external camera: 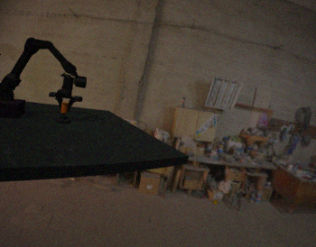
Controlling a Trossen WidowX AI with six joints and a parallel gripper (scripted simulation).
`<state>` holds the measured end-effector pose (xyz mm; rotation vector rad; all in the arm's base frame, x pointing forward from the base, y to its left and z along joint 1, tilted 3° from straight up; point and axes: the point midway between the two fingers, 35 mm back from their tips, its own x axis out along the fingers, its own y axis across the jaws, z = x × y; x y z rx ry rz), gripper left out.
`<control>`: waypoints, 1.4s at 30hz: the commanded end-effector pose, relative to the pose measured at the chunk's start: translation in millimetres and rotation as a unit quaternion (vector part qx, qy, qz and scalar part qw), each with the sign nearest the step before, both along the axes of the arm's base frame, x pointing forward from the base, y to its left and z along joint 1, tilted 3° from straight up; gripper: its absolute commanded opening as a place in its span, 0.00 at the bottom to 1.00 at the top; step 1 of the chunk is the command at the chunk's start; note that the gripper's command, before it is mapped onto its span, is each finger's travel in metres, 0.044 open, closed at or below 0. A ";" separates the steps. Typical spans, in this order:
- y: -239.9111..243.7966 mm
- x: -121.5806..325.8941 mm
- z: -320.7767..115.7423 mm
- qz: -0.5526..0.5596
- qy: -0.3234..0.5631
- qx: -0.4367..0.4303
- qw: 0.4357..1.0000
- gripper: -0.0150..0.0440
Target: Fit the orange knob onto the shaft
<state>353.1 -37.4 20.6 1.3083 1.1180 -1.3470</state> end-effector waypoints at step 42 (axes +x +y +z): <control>-0.8 0.1 -1.3 -0.108 -0.004 -0.004 0.994 0.25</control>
